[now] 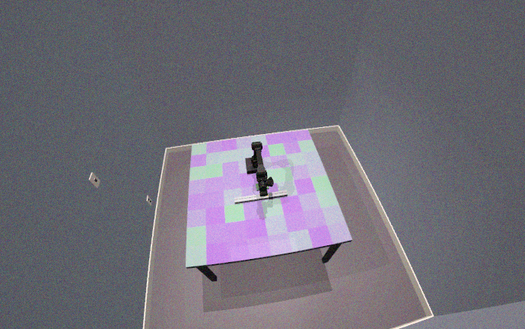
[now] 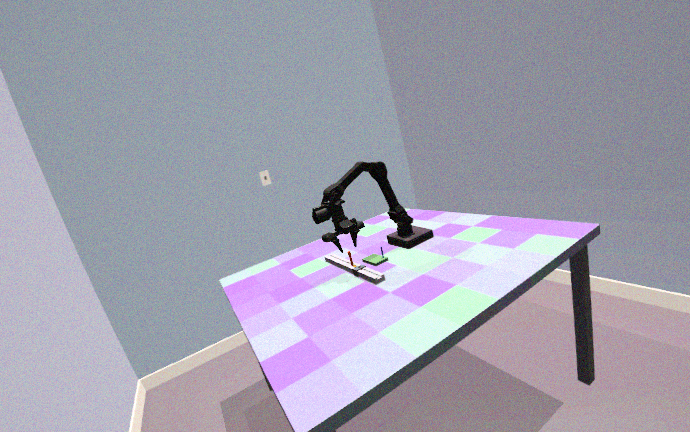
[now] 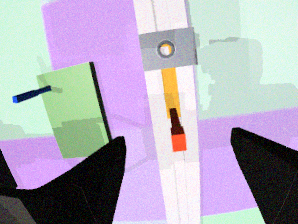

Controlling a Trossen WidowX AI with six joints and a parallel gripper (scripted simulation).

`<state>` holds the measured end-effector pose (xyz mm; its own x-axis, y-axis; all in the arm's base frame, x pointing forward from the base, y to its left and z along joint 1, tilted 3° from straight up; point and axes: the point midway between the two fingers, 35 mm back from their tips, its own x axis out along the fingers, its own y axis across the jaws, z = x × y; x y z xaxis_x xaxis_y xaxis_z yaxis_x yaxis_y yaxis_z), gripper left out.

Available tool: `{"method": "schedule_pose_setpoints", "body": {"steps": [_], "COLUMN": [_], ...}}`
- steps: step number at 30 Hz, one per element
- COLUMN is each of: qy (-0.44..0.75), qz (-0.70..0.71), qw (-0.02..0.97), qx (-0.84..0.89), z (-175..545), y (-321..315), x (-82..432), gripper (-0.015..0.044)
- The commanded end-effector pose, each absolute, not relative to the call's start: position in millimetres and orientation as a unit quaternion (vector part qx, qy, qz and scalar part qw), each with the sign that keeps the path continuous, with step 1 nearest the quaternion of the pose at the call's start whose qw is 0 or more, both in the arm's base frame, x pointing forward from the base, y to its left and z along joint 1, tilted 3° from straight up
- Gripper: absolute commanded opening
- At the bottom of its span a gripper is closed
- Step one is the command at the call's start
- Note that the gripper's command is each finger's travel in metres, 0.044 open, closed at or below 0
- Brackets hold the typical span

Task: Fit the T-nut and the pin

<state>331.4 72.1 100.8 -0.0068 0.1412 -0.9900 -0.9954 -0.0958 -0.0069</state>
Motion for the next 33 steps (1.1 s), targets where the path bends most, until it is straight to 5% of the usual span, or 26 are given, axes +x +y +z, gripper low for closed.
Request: {"method": "schedule_pose_setpoints", "body": {"steps": [1, 11, 21, 33], "qy": [0.467, 0.481, 0.648, 0.706], "qz": [0.524, 0.510, 0.264, -0.014], "qw": [0.501, 0.516, 0.677, 0.706], "qx": [-0.507, -0.492, -0.229, 0.052], "z": [132, 133, 138, 129], "y": [74, 77, 86, 88], "x": [329, 328, 262, 192], "gripper": [0.0408, 0.0440, 0.0440, 0.0440]}}
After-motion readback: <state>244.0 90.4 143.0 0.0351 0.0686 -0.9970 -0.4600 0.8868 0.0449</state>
